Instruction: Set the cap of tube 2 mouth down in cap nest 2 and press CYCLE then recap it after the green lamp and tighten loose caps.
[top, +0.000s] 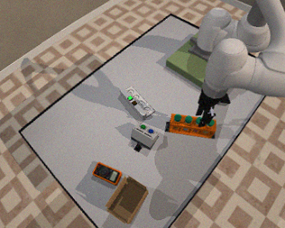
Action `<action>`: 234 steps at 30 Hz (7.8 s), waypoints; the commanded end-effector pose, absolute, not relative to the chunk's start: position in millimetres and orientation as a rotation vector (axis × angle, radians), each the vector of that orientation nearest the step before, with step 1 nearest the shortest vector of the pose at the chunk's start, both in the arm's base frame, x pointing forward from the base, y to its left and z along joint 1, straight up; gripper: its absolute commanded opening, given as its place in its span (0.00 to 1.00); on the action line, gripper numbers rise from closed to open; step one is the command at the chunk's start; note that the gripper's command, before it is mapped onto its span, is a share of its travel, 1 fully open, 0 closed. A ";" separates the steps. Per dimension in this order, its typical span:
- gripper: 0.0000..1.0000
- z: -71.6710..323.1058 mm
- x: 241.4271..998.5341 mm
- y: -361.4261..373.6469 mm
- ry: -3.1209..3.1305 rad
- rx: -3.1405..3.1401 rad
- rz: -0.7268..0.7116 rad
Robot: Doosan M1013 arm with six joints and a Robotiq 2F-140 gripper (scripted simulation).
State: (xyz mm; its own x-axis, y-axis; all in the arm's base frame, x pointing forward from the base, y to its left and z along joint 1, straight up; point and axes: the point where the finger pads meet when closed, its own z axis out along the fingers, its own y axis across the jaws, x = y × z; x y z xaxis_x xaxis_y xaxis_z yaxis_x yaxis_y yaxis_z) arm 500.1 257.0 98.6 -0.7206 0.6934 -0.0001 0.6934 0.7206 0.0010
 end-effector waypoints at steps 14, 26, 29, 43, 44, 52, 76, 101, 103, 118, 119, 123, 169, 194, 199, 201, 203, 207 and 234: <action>0.41 99.3 500.5 257.3 2.913 1.174 0.003; 0.41 94.8 500.5 257.4 2.983 0.981 0.003; 0.41 93.3 500.5 257.3 2.983 0.981 0.003; 0.30 92.0 500.5 257.3 2.983 0.981 0.003; 0.30 92.0 500.5 257.3 2.983 0.981 0.003; 0.30 91.9 500.5 257.3 2.966 1.031 0.003; 0.30 91.6 500.5 257.3 2.400 2.026 0.004; 0.41 91.8 500.5 257.3 2.574 1.800 0.004; 0.41 91.8 500.5 257.3 2.644 1.696 0.004; 0.41 91.8 500.4 257.3 2.983 0.981 0.003; 0.41 91.8 500.4 257.3 2.983 0.981 0.003; 0.30 91.8 500.4 257.3 2.983 0.981 0.003; 0.41 90.6 500.5 257.2 2.381 2.049 0.004; 0.41 91.6 500.4 257.3 2.827 1.367 0.003; 0.41 91.6 500.4 257.3 2.950 1.078 0.003; 0.41 91.6 500.4 257.3 2.990 0.959 0.003; 0.41 91.6 500.4 257.3 2.990 0.959 0.003; 0.41 91.6 500.3 257.3 3.041 0.784 0.003; 0.30 91.6 500.3 257.2 2.825 1.372 0.003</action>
State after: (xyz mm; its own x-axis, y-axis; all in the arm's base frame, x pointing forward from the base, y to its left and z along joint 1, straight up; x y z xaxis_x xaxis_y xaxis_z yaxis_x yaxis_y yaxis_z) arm 500.2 256.9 91.0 -0.7528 0.6581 0.0108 0.6582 0.7528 0.0063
